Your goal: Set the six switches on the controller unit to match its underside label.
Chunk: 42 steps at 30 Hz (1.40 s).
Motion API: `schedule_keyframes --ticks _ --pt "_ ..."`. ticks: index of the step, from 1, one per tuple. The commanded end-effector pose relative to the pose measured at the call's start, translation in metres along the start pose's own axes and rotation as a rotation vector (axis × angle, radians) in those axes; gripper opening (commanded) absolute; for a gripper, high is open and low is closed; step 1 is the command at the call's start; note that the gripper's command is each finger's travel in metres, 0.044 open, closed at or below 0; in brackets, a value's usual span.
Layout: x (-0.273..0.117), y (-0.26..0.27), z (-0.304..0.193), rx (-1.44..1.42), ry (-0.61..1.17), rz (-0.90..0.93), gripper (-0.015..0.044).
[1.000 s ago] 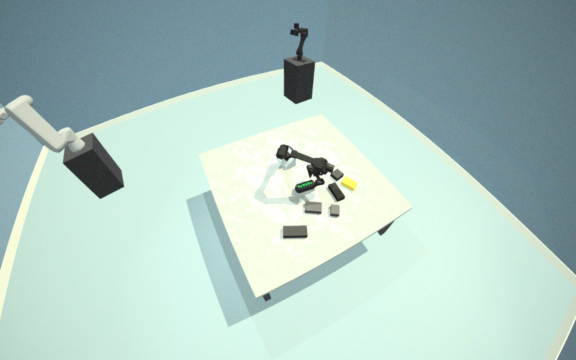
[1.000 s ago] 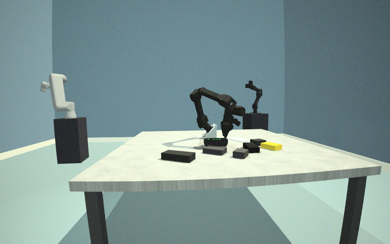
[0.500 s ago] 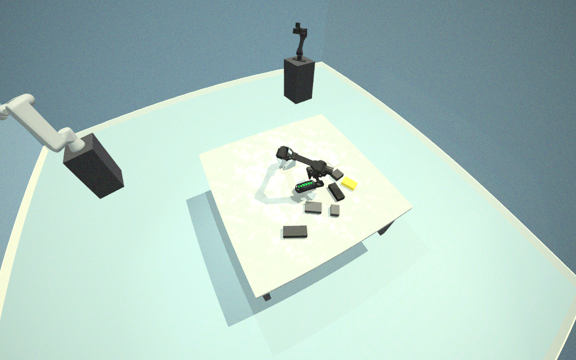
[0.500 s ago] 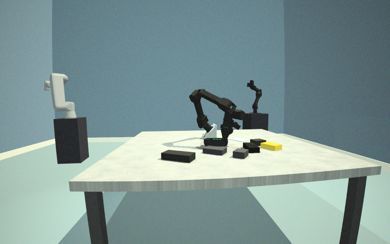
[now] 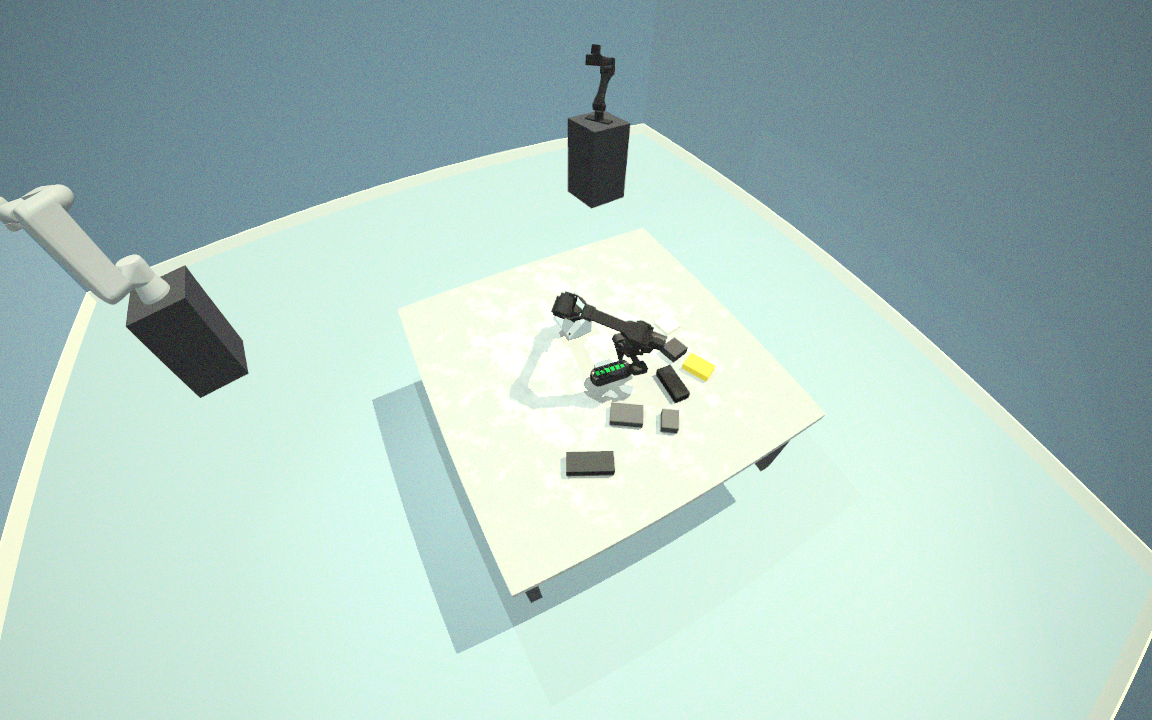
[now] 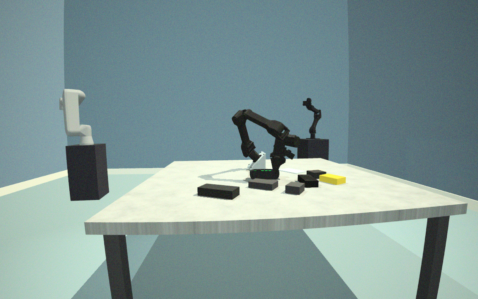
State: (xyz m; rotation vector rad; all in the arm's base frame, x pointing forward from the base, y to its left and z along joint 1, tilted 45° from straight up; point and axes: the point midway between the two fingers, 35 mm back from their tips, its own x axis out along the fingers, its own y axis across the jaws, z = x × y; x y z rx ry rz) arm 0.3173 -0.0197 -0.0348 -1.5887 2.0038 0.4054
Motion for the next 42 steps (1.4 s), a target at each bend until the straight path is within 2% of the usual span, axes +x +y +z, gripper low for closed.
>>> schedule_keyframes --ticks 1,42 --pt "0.001 0.000 0.000 -0.002 0.002 -0.002 0.0327" --pt "-0.022 0.000 -0.017 -0.003 -0.046 -0.001 0.0336"
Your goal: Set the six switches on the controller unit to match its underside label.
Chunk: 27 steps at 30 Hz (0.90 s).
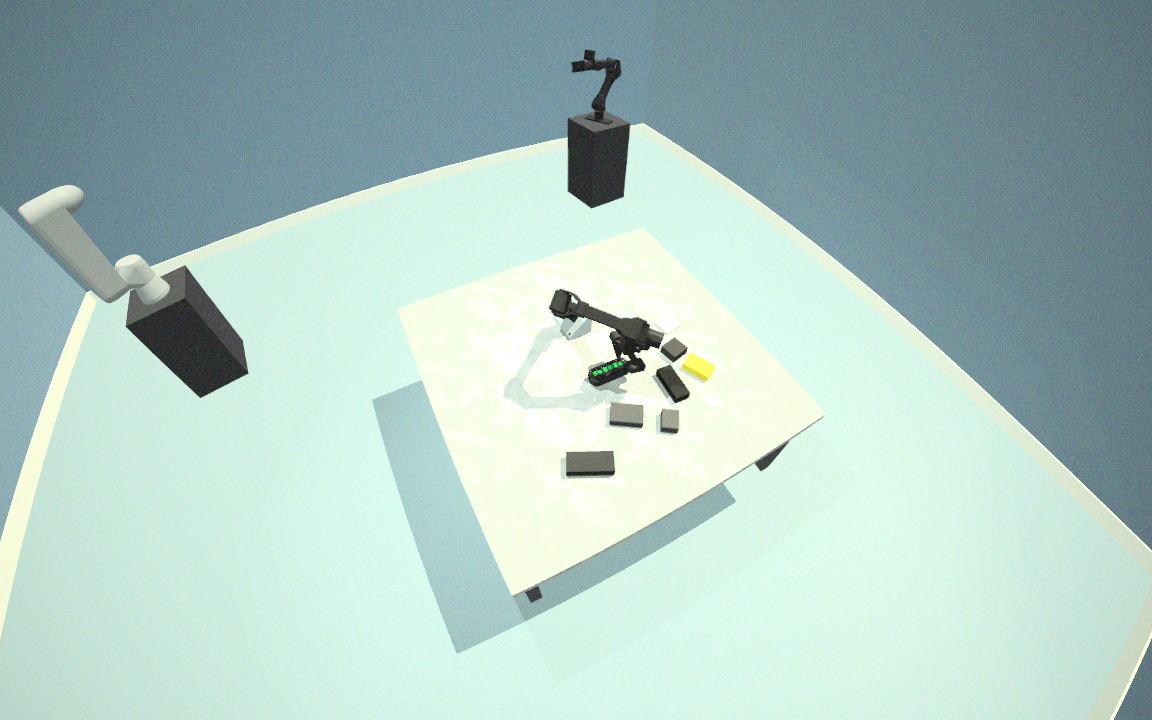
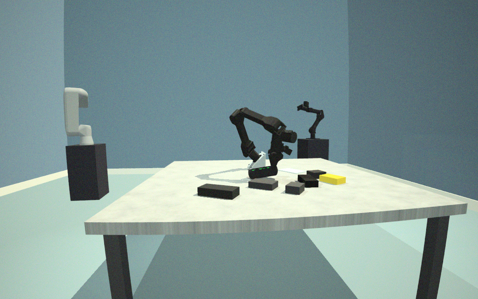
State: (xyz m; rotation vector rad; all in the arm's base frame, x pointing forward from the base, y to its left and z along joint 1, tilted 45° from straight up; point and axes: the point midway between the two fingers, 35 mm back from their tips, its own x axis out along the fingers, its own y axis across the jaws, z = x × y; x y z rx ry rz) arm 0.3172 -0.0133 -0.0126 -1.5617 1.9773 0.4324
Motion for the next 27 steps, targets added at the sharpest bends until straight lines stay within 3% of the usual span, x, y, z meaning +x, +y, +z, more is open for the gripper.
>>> schedule_keyframes --ticks 1,27 --pt "-0.005 0.000 -0.003 -0.006 -0.008 -0.006 0.0336" --pt "-0.020 0.000 -0.018 -0.007 -0.063 -0.005 0.0336"
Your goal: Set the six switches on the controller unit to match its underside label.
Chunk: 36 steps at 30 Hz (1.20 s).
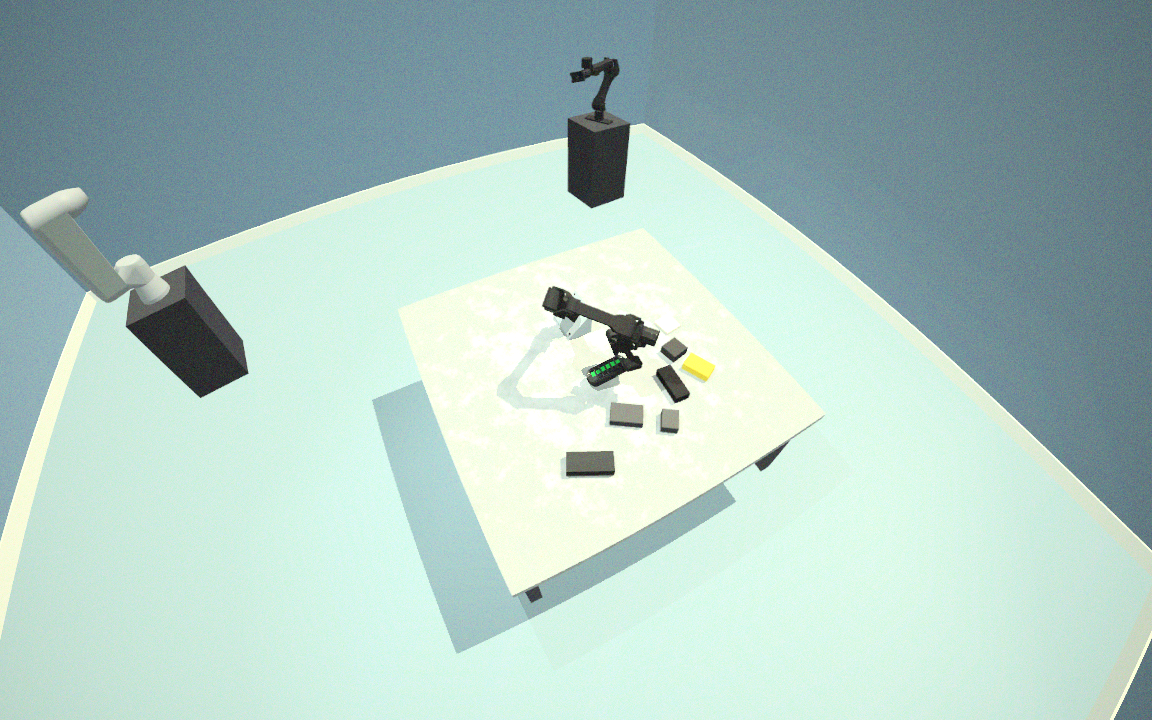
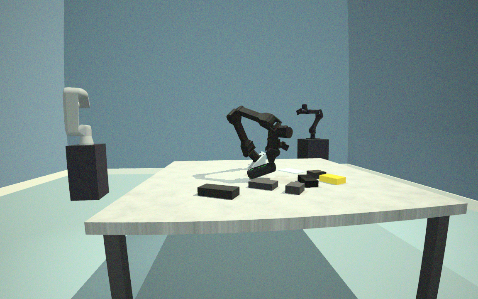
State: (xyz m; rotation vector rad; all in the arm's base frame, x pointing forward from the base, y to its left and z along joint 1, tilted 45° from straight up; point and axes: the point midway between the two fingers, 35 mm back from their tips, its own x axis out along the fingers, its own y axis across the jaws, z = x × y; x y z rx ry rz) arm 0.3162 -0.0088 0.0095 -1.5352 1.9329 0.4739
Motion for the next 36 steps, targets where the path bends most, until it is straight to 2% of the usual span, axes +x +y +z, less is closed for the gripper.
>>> schedule_keyframes --ticks 1,36 --pt "-0.004 0.000 -0.003 -0.005 -0.008 -0.004 0.0336" --pt "-0.022 0.000 -0.026 -0.005 -0.081 -0.003 0.0336"
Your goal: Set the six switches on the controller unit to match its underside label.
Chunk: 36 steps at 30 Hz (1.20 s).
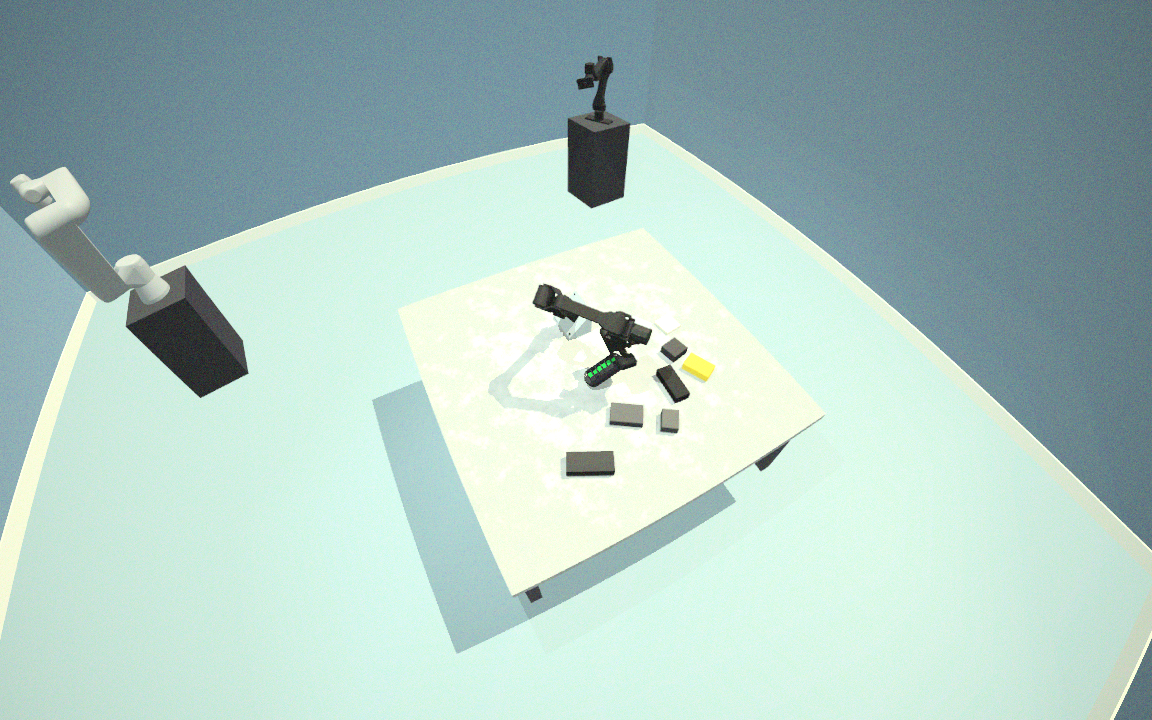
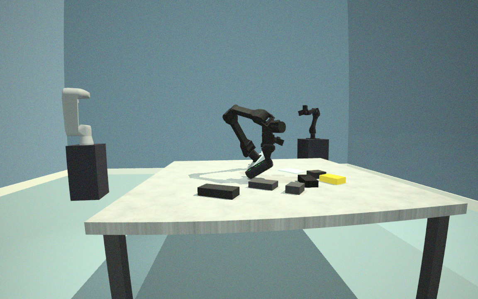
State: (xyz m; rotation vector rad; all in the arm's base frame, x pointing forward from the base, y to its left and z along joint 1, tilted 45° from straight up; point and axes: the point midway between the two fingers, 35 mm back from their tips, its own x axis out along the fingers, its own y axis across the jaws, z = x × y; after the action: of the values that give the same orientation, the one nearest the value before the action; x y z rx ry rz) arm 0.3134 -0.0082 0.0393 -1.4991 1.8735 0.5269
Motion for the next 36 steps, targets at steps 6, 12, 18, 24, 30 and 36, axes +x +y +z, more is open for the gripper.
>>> schedule_keyframes --ticks 6,12,18,24,30,36 --pt "-0.005 0.000 -0.007 -0.003 -0.017 -0.001 0.0336" --pt "-0.008 0.000 -0.012 -0.003 -0.028 -0.001 0.0336" --pt "-0.011 0.000 -0.016 -0.003 -0.040 -0.001 0.0336" --pt "-0.013 0.000 -0.021 -0.003 -0.054 -0.001 0.0336" --pt "-0.016 0.000 -0.025 -0.003 -0.067 -0.001 0.0336" --pt "-0.018 0.000 -0.030 -0.003 -0.079 -0.001 0.0336"
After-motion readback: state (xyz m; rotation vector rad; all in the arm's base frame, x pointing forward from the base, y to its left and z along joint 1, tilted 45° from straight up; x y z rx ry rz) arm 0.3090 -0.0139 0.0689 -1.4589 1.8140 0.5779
